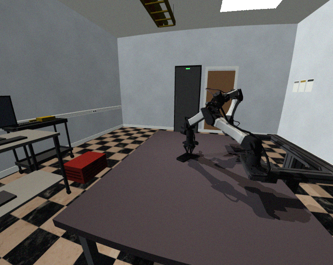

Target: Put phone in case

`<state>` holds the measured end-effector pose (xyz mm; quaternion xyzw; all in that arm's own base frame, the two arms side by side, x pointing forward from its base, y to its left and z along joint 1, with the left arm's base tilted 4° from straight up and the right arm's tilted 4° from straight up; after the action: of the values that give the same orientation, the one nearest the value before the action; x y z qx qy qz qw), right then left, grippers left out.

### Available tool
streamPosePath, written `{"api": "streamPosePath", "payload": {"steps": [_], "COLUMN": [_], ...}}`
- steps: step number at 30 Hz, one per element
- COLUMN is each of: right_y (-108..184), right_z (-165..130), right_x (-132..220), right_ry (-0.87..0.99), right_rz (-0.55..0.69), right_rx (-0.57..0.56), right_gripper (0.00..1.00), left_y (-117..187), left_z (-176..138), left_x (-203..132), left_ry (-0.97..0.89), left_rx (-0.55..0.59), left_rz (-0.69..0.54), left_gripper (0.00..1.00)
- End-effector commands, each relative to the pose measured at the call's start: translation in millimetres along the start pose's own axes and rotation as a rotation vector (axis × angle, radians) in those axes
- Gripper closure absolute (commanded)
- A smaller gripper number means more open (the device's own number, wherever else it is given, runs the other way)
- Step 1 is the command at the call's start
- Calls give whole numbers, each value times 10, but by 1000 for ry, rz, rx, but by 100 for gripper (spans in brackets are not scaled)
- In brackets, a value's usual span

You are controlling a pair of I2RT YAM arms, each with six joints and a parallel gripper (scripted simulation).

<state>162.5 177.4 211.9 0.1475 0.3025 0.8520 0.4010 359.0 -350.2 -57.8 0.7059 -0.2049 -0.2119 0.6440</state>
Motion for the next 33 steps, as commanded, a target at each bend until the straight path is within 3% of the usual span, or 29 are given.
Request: {"api": "streamPosePath", "payload": {"steps": [1,29,33], "right_y": [16,16,16], "right_z": [53,53,53], "right_x": [25,25,25], "right_ry": [7,7,7], "right_rz": [13,13,13], "right_rx": [-40,-40,-40], "right_gripper": [0,0,0], "left_y": [-170,-465,71], "left_z": [30,-3,19], "left_x": [-1,51,69], "left_ry": [10,10,14], "left_rx": [1,1,-9], "left_rz": [1,1,48], "left_gripper": [65,65,65]}}
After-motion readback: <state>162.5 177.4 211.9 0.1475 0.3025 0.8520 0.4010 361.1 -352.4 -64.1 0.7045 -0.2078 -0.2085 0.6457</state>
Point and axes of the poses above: on each arm, the point where the finger pads meet when closed, its own y axis back along the fingers, its own x axis across the jaws, z = x × y, the point moved 8 cm from there along y, back along the fingers, and after that the axes turned 6 degrees about -y, right-handed, at the moved point
